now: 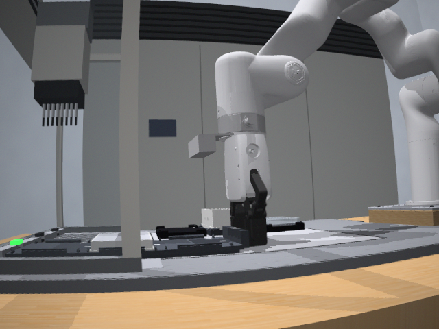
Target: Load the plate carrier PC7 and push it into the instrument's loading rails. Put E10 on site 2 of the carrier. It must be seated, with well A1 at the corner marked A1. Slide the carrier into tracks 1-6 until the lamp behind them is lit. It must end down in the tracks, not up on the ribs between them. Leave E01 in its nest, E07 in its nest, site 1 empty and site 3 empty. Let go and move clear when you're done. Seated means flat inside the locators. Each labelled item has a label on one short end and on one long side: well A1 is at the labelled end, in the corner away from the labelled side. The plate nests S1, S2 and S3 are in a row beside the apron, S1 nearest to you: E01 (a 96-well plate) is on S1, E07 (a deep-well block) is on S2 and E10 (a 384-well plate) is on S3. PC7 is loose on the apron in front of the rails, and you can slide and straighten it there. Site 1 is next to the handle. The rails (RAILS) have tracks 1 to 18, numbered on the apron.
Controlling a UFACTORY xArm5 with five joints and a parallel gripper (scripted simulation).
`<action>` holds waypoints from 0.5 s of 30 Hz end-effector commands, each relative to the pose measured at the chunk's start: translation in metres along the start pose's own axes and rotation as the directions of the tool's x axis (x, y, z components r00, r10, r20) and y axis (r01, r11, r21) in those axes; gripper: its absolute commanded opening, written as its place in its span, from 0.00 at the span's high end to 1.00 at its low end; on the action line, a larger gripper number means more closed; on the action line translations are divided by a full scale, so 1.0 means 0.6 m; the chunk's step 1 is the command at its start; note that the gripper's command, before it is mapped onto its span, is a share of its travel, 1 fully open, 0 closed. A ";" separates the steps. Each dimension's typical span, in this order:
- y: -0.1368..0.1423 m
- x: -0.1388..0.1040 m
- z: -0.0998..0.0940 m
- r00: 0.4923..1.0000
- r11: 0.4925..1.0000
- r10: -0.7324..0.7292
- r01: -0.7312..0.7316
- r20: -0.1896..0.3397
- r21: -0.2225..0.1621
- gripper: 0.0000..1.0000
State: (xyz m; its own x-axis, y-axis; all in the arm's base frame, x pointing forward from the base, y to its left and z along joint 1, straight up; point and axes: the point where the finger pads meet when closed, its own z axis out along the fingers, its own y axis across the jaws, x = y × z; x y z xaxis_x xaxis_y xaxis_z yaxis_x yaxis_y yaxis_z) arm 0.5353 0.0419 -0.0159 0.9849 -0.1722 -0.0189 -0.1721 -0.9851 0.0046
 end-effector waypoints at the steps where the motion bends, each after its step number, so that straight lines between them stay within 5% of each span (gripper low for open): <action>1: -0.003 0.014 -0.009 1.000 1.000 0.001 -0.001 -0.023 0.006 0.19; 15: -0.003 0.008 -0.009 1.000 1.000 0.001 -0.001 -0.023 0.006 0.19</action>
State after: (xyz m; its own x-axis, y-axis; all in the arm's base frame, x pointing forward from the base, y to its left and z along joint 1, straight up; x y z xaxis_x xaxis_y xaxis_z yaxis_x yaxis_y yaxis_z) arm 0.5352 0.0415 -0.0146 0.9847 -0.1739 -0.0125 -0.1739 -0.9848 0.0031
